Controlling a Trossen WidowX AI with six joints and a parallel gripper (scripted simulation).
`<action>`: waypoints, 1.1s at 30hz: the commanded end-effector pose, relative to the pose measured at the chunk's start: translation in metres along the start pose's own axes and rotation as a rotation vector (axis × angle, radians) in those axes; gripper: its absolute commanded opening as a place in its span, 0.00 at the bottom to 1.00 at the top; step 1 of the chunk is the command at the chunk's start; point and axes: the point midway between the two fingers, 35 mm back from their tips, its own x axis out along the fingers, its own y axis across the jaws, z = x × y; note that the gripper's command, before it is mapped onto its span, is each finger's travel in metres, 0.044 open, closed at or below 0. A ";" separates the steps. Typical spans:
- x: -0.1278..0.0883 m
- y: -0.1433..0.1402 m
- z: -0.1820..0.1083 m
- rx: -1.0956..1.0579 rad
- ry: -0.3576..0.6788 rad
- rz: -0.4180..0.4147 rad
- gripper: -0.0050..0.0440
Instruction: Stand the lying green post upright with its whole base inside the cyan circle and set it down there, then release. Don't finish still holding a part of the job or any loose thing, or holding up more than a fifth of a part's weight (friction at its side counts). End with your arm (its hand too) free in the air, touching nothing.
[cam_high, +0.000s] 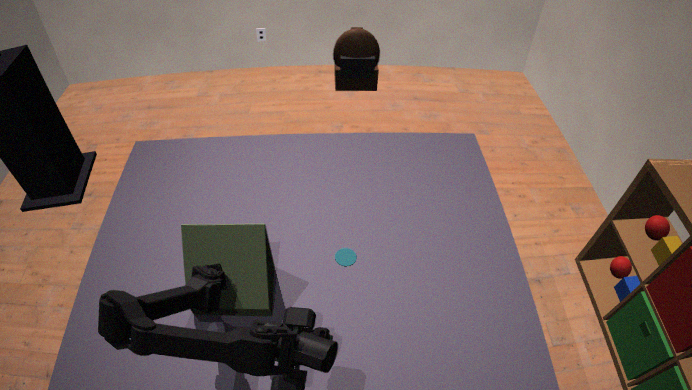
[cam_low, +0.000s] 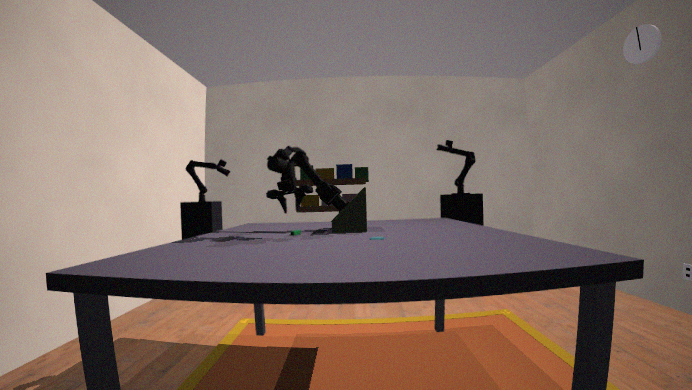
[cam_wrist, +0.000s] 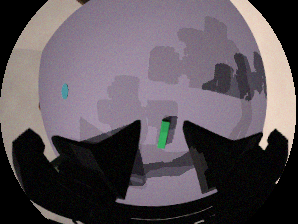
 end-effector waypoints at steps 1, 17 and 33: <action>0.008 -0.004 -0.027 0.070 0.137 -0.108 0.58; 0.044 -0.010 -0.038 0.084 0.160 -0.133 0.58; 0.067 -0.013 -0.041 0.084 0.160 -0.132 0.58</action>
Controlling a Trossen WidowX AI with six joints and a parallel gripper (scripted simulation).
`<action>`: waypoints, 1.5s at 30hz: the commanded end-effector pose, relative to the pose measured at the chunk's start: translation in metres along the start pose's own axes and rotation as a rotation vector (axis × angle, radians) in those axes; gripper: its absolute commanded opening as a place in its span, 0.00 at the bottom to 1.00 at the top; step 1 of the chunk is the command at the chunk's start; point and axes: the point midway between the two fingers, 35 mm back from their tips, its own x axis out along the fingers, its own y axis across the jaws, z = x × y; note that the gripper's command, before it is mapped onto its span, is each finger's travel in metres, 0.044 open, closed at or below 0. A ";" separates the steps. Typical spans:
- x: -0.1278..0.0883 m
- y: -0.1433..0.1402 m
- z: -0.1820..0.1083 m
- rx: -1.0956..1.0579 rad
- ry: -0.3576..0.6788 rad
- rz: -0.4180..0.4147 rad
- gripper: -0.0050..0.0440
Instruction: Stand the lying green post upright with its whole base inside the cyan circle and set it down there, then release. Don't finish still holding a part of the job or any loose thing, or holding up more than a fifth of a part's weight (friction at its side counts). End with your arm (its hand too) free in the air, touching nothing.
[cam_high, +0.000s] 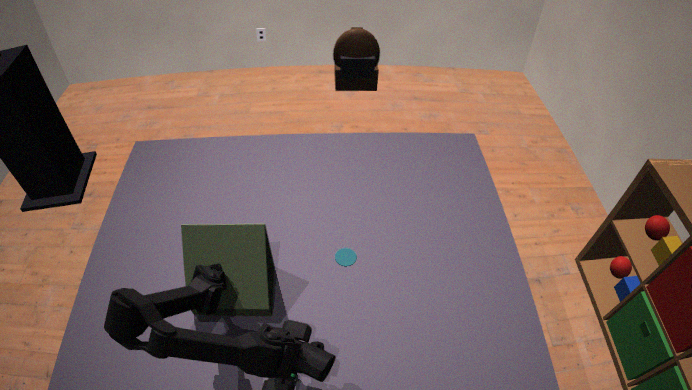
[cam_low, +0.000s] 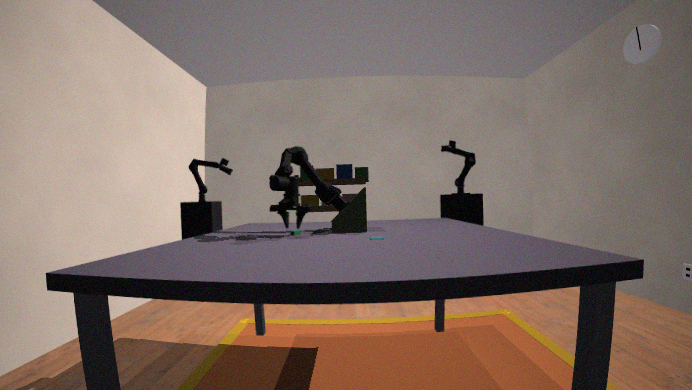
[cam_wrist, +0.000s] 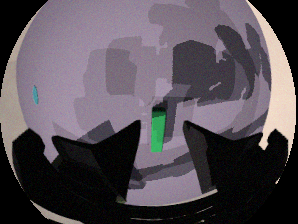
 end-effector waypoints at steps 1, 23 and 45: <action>0.007 0.003 -0.001 -0.010 0.007 0.008 0.58; 0.024 0.003 -0.002 -0.011 0.007 0.007 0.48; 0.024 0.003 -0.002 -0.011 0.007 0.007 0.15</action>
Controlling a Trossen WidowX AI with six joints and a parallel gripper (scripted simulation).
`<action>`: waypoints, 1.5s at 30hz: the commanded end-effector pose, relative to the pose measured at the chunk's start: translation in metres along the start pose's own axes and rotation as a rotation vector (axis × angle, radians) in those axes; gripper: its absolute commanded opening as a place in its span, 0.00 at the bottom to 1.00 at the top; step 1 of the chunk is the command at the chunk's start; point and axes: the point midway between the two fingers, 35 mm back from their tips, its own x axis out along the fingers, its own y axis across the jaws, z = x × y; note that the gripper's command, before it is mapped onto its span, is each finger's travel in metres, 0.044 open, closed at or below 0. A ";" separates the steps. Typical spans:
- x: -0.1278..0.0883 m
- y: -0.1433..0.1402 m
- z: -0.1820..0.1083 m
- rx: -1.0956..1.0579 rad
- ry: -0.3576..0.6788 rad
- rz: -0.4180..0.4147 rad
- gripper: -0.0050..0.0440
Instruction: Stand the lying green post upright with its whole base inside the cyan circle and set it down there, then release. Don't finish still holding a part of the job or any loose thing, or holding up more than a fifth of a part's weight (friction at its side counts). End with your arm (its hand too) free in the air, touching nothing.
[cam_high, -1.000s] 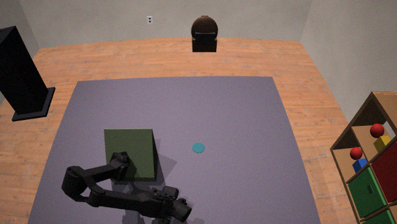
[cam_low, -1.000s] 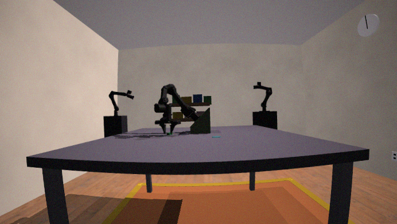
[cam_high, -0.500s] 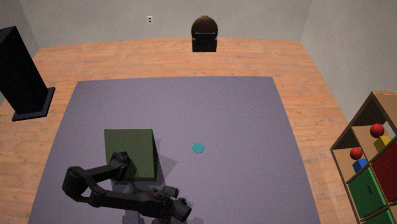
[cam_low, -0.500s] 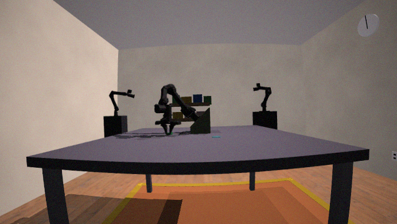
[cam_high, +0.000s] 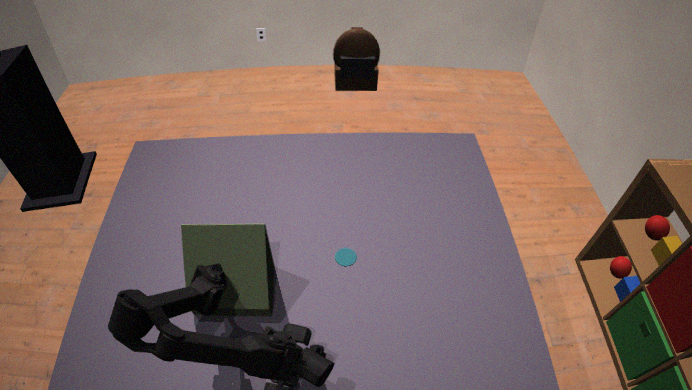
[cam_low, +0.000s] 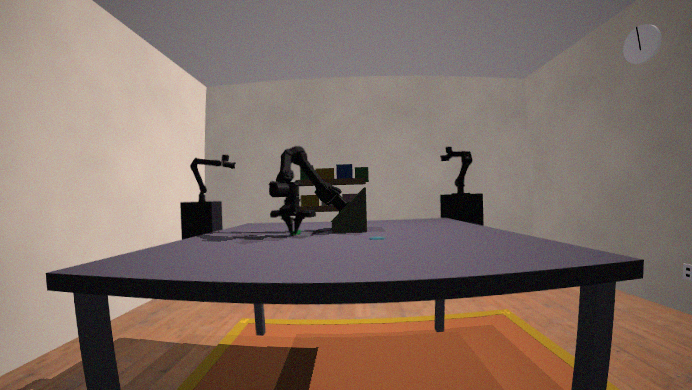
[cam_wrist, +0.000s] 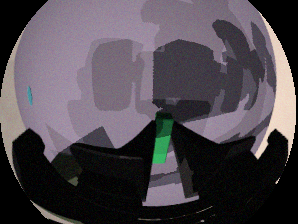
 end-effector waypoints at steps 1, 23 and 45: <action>0.000 0.001 0.000 -0.004 -0.002 0.005 0.15; -0.055 0.005 0.004 0.015 0.019 0.028 0.15; -0.120 0.001 0.000 -0.003 -0.001 0.006 0.15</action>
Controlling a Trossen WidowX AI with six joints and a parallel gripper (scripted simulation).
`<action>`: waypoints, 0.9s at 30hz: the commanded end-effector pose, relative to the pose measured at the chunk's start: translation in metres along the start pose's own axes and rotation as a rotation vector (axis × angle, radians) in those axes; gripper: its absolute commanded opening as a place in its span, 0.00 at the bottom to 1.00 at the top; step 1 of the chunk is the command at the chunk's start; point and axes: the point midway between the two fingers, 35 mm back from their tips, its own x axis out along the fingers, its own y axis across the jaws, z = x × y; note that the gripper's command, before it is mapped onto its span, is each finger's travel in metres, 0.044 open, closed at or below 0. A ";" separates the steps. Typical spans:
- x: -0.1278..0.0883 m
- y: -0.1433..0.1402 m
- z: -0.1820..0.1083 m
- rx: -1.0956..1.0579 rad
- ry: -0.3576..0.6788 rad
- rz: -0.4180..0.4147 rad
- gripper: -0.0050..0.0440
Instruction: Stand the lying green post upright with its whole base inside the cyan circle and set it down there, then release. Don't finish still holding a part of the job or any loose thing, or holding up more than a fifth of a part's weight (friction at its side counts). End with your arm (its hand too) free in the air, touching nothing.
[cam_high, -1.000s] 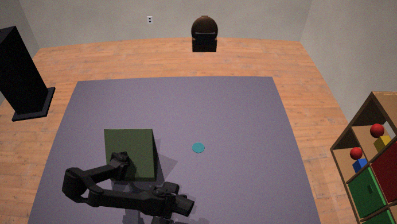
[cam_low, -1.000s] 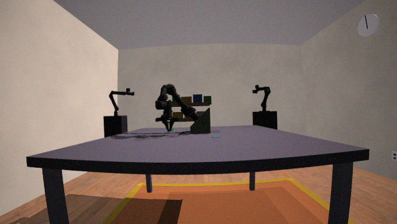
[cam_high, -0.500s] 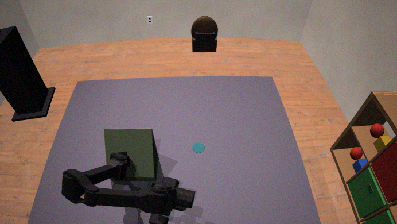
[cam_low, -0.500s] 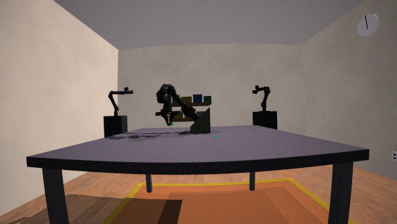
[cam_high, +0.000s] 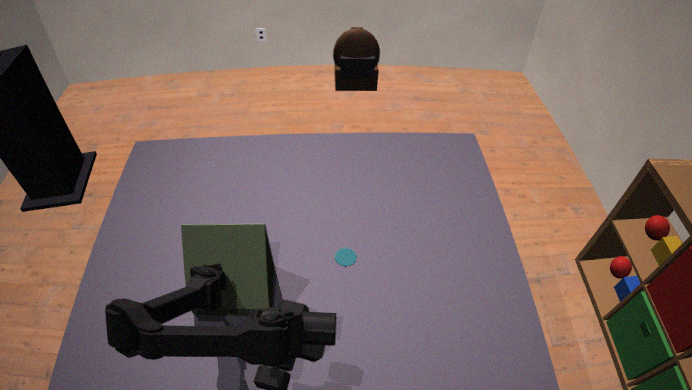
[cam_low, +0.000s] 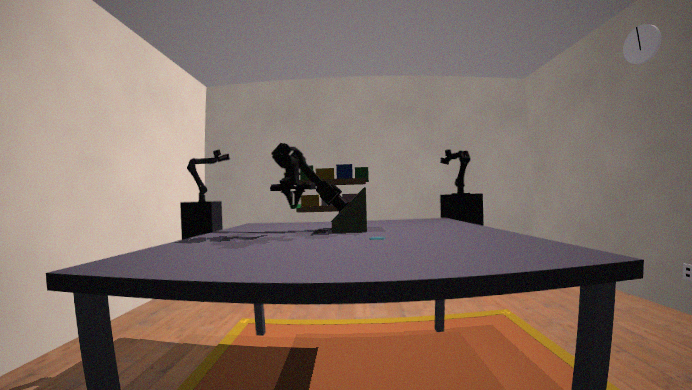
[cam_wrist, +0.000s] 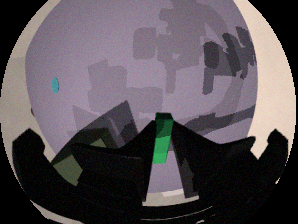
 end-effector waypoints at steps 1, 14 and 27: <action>-0.010 -0.003 0.001 0.007 -0.018 -0.008 0.15; -0.014 0.015 0.020 -0.100 -0.024 0.020 0.15; -0.020 0.043 0.043 -0.254 -0.026 0.034 0.15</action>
